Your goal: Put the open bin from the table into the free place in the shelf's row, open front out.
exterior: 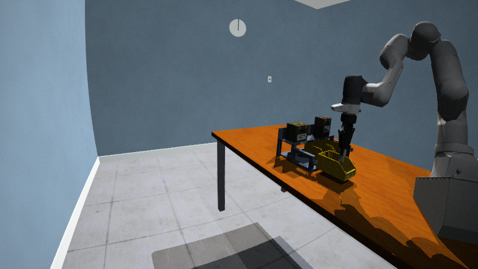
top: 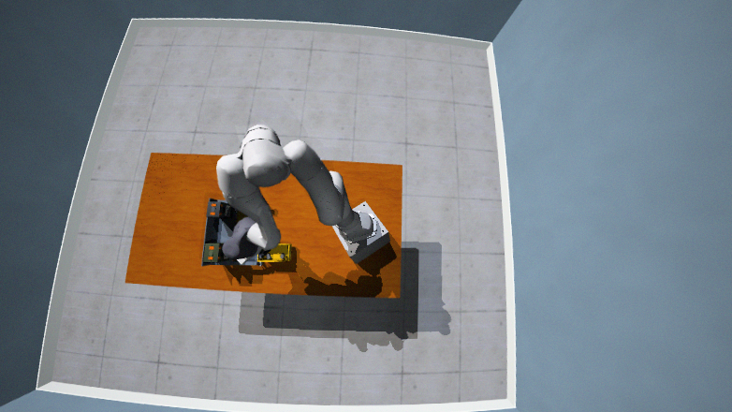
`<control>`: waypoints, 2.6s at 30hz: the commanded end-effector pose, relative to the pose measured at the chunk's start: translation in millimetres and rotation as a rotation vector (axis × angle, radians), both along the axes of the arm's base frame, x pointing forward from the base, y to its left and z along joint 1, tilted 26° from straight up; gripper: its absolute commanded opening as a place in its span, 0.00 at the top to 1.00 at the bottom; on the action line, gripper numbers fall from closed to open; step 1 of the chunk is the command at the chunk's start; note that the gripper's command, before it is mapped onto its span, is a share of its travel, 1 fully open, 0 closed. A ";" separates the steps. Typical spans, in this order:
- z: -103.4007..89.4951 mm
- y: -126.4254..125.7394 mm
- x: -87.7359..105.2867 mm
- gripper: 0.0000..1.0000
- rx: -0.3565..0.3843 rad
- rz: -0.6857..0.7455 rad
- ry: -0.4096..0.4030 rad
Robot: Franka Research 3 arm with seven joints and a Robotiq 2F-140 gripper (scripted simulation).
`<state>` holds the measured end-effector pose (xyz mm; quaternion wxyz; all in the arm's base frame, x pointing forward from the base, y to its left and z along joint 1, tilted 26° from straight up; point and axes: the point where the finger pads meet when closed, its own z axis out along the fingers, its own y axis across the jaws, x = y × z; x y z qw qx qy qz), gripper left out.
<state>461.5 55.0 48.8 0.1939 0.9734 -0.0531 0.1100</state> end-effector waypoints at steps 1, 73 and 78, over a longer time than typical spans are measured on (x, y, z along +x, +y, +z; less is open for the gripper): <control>1.1 0.6 1.5 1.00 0.002 0.000 0.006; 4.0 -0.3 5.6 1.00 0.022 -0.038 0.104; 4.1 -0.3 6.1 1.00 0.022 -0.038 0.104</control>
